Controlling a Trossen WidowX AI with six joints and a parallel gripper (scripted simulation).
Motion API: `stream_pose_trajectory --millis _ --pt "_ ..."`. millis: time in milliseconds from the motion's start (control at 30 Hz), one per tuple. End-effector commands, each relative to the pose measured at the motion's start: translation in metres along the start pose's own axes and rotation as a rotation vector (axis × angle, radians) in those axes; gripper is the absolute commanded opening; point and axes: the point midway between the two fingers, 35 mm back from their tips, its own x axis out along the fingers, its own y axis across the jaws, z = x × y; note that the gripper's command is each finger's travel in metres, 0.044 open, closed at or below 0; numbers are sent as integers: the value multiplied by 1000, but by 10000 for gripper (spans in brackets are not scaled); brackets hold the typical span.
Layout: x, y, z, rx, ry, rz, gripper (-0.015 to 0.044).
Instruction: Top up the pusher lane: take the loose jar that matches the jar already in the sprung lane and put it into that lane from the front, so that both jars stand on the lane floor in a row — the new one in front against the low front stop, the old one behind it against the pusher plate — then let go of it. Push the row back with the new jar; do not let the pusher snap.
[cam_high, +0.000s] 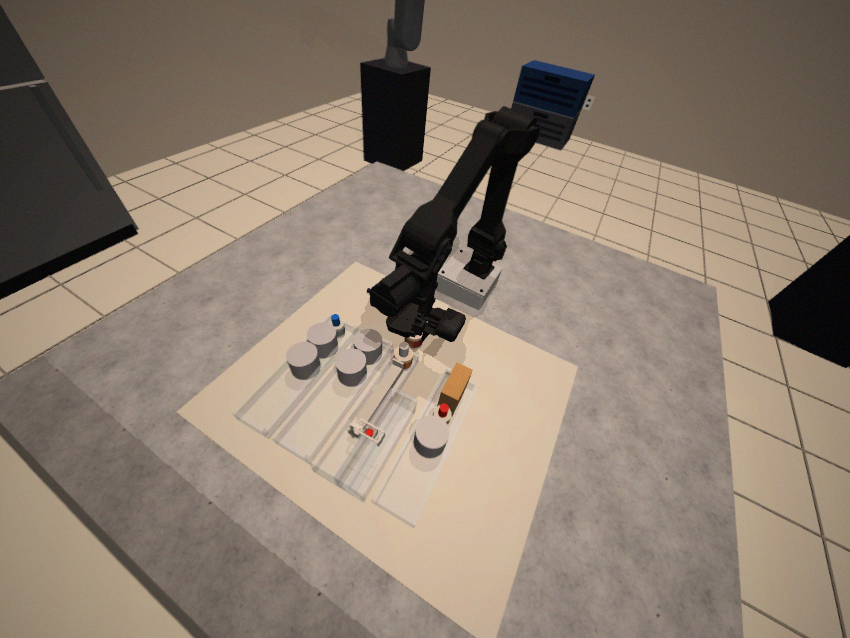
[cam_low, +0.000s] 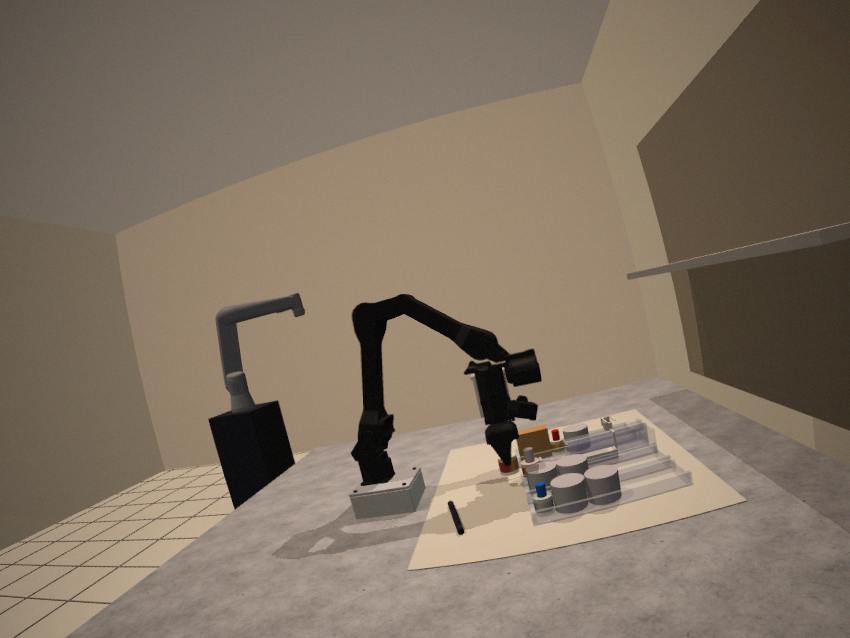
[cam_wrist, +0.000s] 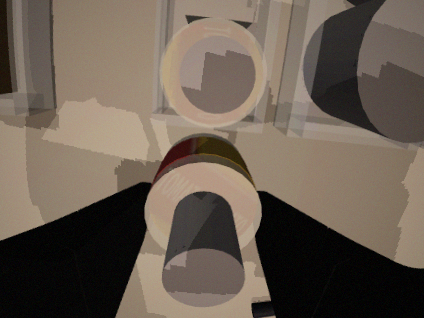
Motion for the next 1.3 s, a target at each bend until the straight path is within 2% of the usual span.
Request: stream_pose_trajectory --millis 0,1267 --pt "1 0 2 -3 -2 0 0" --pt "1 0 19 -3 -4 0 0"
